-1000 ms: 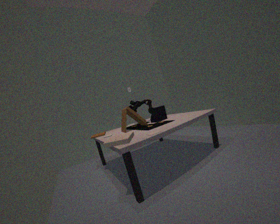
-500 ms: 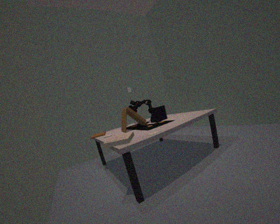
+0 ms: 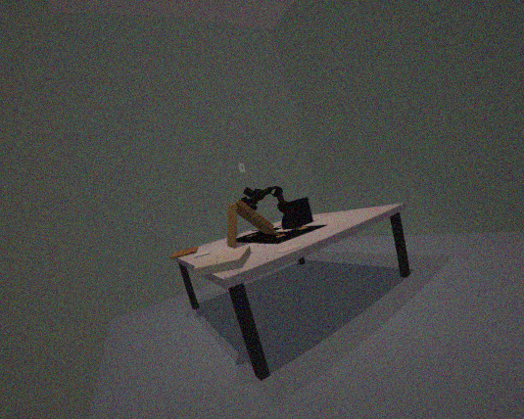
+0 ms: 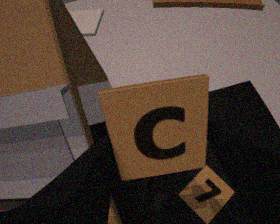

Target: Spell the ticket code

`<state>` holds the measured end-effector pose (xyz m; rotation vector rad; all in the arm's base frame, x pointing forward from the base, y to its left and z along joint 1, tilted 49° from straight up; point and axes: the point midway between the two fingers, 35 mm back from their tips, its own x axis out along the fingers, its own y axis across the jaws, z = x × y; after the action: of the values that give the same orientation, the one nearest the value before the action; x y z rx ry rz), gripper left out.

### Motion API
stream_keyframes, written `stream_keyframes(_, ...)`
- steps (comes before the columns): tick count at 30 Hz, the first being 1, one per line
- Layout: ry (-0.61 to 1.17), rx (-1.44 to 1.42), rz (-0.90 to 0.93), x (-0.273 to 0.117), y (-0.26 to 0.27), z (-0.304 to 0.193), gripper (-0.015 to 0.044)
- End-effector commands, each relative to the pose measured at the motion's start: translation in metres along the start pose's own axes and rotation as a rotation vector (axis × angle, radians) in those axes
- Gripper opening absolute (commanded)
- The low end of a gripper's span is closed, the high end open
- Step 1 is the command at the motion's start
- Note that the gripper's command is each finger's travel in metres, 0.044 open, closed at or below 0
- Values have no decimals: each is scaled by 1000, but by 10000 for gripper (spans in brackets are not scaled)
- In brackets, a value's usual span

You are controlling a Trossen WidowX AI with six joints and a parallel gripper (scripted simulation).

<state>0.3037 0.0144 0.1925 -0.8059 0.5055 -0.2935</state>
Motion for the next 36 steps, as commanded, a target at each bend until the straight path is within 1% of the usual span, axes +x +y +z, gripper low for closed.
stream_keyframes(1,1,4,-4,0,2,0,0)
stream_keyframes(36,1,4,-3,1,19,0,0)
